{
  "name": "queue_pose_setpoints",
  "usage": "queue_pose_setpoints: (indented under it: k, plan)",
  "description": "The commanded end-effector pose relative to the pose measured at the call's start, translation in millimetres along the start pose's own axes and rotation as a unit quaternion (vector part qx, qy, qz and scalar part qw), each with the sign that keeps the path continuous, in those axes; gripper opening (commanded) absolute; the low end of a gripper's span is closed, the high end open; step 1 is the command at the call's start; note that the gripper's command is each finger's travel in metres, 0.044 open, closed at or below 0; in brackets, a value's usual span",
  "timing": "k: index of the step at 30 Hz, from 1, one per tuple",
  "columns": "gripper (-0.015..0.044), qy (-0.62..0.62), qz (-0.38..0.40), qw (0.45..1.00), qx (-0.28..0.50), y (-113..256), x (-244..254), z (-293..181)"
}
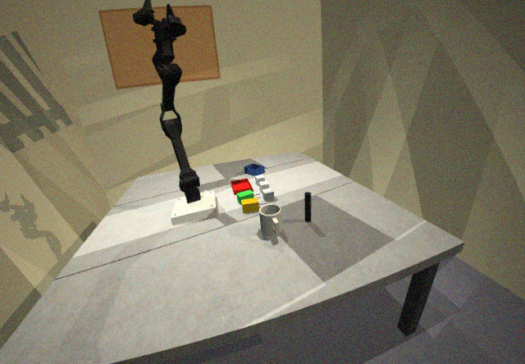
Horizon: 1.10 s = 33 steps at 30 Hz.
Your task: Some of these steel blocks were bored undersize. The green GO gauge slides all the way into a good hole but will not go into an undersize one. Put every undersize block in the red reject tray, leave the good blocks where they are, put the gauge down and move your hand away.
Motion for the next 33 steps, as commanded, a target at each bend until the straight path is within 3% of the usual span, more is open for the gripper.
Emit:
queue_pose_setpoints:
  k: [1,4,8,15,20,25,28,33]
  plan:
    - [0.0374,-0.006,0.002,1.0,-0.002,0.4,0.5,1.2]
    - [0.03,-0.088,0.027,0.995,-0.026,5.8,6.3,19.1]
    - [0.03,-0.207,0.07,0.974,-0.061,15.3,16.2,46.2]
    - [0.03,-0.49,0.228,0.832,-0.123,58.3,38.7,126.7]
    - [0.03,-0.633,0.353,0.677,-0.125,100.8,42.8,180.9]
    - [0.03,-0.746,0.478,0.456,-0.083,150.3,33.8,231.3]
    - [0.03,-0.774,0.544,0.322,-0.039,181.5,24.2,256.0]
    - [0.03,-0.775,0.611,0.158,0.023,217.1,1.9,280.5]
Point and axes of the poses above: the point midway between the two fingers, 35 mm back from their tips, its own y axis back along the fingers, its own x axis across the jaws, z = x × y, the point moved 6 cm from there along y, back along the fingers, and after that the axes turned 14 degrees about -y, right-handed, at the moved point
